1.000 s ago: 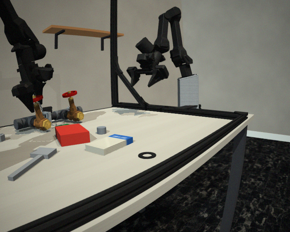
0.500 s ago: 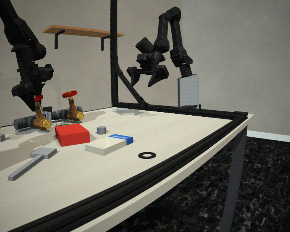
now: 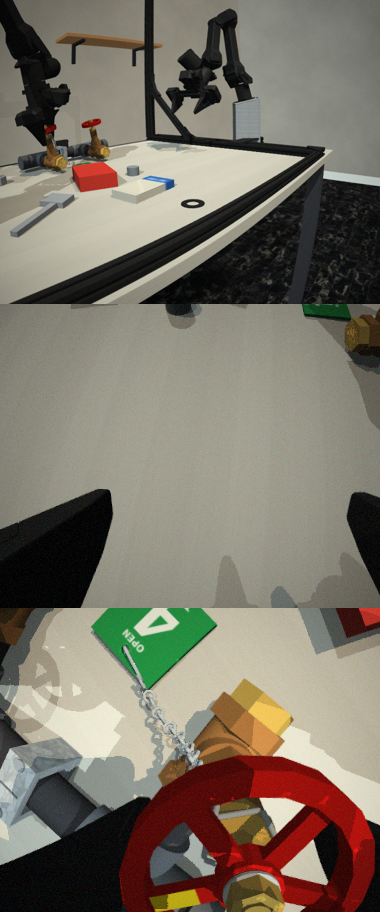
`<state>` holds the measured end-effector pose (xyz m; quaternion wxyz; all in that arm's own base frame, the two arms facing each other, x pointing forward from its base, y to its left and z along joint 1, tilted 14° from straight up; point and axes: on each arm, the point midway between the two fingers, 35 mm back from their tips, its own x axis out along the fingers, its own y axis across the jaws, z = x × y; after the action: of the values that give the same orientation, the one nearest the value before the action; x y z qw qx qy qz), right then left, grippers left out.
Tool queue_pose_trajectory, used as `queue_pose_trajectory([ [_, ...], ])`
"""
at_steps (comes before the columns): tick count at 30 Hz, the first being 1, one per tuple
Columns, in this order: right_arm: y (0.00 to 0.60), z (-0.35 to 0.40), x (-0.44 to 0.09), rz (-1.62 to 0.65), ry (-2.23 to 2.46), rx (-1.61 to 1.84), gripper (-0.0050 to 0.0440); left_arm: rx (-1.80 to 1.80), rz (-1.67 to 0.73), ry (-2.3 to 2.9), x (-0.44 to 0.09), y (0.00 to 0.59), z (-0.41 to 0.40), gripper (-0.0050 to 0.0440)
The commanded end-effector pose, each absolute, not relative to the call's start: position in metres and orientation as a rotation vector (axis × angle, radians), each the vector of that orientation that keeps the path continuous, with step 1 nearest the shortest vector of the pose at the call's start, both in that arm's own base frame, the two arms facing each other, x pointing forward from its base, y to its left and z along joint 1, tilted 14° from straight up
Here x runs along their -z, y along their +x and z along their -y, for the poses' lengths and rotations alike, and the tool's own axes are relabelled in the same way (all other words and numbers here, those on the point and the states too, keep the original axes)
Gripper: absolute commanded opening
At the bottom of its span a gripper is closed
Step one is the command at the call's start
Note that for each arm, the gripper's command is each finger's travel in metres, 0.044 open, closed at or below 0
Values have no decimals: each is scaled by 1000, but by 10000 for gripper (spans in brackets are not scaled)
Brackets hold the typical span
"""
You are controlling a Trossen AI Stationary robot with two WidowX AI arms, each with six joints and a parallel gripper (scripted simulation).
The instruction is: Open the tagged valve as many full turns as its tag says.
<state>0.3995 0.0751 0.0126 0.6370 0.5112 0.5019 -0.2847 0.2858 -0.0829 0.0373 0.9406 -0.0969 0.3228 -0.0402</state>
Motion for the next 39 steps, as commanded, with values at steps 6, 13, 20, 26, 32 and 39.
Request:
queue_pose_trajectory([
  [6, 399, -75, -13, -1174, 1043, 557, 0, 82, -659, -198, -37, 286, 83, 400],
  [13, 399, -75, -13, -1225, 688, 296, 0, 82, -659, -198, -37, 286, 83, 400],
  [20, 399, -75, -13, -1237, 464, 134, 0, 82, -659, -198, -37, 286, 83, 400],
  [26, 399, -75, -13, -1228, 141, -95, 0, 82, -659, -198, -37, 286, 83, 400],
  [32, 399, -75, -13, -1198, -130, -284, 0, 82, -659, -198, -37, 286, 83, 400],
  [39, 399, -75, -13, -1173, -278, -386, 0, 82, -659, -198, -37, 286, 83, 400],
])
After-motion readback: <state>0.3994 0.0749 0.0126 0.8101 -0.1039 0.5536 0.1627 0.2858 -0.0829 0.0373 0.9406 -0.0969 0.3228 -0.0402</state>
